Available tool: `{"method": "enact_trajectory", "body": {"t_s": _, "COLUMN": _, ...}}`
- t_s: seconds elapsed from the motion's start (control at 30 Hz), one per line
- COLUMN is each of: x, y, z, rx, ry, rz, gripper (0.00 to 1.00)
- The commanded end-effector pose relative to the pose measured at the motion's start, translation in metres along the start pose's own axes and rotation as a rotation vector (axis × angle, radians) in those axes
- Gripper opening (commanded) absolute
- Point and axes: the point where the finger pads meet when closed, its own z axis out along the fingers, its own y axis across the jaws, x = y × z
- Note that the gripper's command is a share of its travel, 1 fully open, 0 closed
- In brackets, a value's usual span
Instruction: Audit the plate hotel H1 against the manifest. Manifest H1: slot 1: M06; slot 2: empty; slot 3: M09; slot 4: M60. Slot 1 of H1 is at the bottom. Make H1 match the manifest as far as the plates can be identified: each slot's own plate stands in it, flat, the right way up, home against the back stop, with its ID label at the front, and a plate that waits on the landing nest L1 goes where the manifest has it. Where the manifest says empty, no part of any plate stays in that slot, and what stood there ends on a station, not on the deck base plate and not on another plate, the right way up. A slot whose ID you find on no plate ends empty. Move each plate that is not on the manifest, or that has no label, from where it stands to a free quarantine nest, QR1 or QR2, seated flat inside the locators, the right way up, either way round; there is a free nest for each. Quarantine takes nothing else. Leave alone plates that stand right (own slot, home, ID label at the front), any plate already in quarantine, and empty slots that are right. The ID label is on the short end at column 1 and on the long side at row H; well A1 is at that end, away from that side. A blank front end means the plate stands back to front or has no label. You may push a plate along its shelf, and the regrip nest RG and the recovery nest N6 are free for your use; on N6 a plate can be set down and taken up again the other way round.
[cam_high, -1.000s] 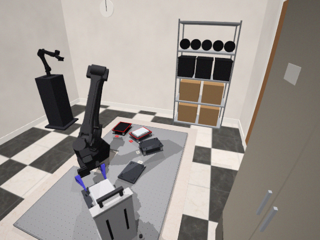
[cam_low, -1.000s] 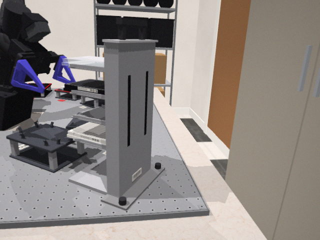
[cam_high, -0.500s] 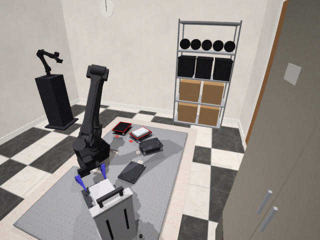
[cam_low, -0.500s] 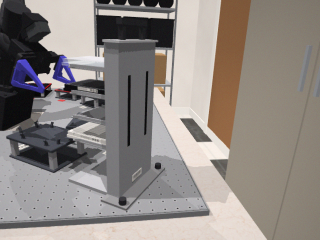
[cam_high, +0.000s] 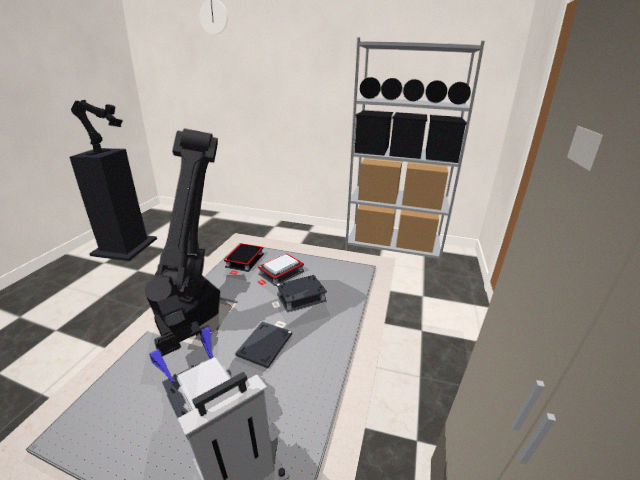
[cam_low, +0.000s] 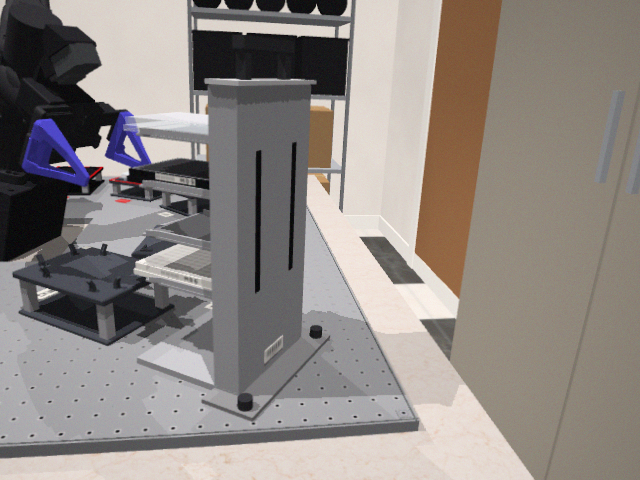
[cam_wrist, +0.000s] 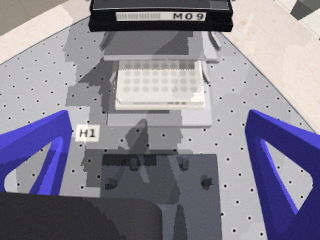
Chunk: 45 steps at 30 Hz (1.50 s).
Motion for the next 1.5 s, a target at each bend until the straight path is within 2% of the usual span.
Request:
{"method": "enact_trajectory", "body": {"t_s": 0.0, "x": -0.022, "y": -0.005, "z": 0.005, "rx": 0.006, "ry": -0.039, "rz": -0.024, "gripper": 1.0}}
{"method": "enact_trajectory", "body": {"t_s": 0.53, "x": -0.022, "y": -0.005, "z": 0.005, "rx": 0.006, "ry": -0.039, "rz": -0.024, "gripper": 1.0}}
{"method": "enact_trajectory", "body": {"t_s": 0.57, "x": -0.033, "y": -0.011, "z": 0.008, "rx": 0.01, "ry": -0.06, "rz": -0.029, "gripper": 1.0}}
{"method": "enact_trajectory", "body": {"t_s": 0.6, "x": -0.031, "y": -0.012, "z": 0.002, "rx": 0.017, "ry": -0.063, "rz": -0.033, "gripper": 1.0}}
{"method": "enact_trajectory", "body": {"t_s": 0.67, "x": -0.011, "y": -0.005, "z": -0.007, "rx": 0.014, "ry": -0.036, "rz": -0.024, "gripper": 1.0}}
{"method": "enact_trajectory", "body": {"t_s": 0.83, "x": -0.002, "y": -0.005, "z": -0.014, "rx": 0.012, "ry": -0.018, "rz": -0.017, "gripper": 1.0}}
{"method": "enact_trajectory", "body": {"t_s": 1.2, "x": 0.006, "y": -0.005, "z": -0.027, "rx": 0.012, "ry": -0.017, "rz": -0.017, "gripper": 1.0}}
{"method": "enact_trajectory", "body": {"t_s": 1.23, "x": 0.006, "y": -0.005, "z": -0.024, "rx": 0.01, "ry": -0.028, "rz": -0.027, "gripper": 1.0}}
{"method": "enact_trajectory", "body": {"t_s": 1.27, "x": 0.01, "y": 0.001, "z": -0.019, "rx": -0.007, "ry": -0.02, "rz": -0.027, "gripper": 1.0}}
{"method": "enact_trajectory", "body": {"t_s": 1.47, "x": 0.019, "y": -0.001, "z": -0.015, "rx": 0.001, "ry": -0.02, "rz": -0.009, "gripper": 1.0}}
